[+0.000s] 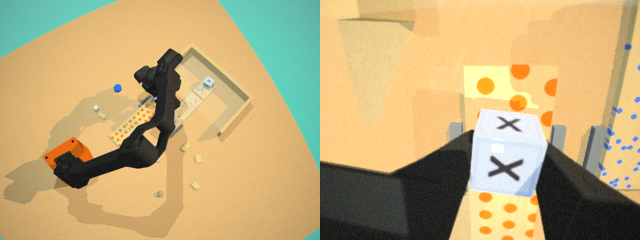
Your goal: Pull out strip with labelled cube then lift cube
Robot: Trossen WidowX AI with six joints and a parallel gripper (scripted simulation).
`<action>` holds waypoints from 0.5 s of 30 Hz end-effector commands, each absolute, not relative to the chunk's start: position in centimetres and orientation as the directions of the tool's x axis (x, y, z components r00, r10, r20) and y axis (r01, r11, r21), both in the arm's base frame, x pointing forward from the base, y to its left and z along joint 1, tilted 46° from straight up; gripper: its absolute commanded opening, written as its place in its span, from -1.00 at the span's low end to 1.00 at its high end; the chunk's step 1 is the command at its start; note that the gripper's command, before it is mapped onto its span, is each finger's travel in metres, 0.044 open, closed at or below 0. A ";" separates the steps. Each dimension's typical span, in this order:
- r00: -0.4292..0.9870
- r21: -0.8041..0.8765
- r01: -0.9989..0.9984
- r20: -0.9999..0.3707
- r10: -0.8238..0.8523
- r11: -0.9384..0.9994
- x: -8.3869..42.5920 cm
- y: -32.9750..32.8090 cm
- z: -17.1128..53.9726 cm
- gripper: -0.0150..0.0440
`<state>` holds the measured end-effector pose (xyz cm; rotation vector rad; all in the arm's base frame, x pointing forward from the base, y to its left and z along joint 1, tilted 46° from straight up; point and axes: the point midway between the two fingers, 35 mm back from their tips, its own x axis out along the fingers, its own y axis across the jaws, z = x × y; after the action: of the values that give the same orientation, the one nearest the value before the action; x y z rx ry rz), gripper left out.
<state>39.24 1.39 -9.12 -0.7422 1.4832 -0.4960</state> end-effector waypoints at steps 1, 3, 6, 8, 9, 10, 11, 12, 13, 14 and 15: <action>0.050 -0.706 -0.144 -0.705 -0.707 0.694 37.6 2.0 -8.1 -0.49; 0.050 -0.706 -0.144 -0.705 -0.708 0.693 36.8 2.2 -7.7 -0.49; 0.049 -0.707 -0.145 -0.704 -0.709 0.692 35.6 2.5 -7.1 -0.49; 0.049 -0.707 -0.145 -0.704 -0.709 0.692 35.3 2.5 -7.0 -0.49; 0.049 -0.707 -0.145 -0.704 -0.709 0.692 35.3 2.5 -7.0 -0.49; 0.049 -0.707 -0.145 -0.704 -0.709 0.692 35.3 2.5 -7.0 -0.49; 0.049 -0.707 -0.145 -0.704 -0.709 0.692 35.3 2.5 -7.0 -0.49; 0.049 -0.707 -0.145 -0.704 -0.709 0.692 35.1 2.5 -7.0 -0.49; 0.048 -0.707 -0.145 -0.704 -0.709 0.692 34.9 2.4 -7.0 -0.49; 0.048 -0.707 -0.145 -0.704 -0.709 0.692 34.5 2.4 -6.9 -0.49; 0.048 -0.707 -0.145 -0.704 -0.709 0.692 34.2 2.4 -6.9 -0.49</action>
<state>35.15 2.38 -7.04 -0.7470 1.4870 -0.4977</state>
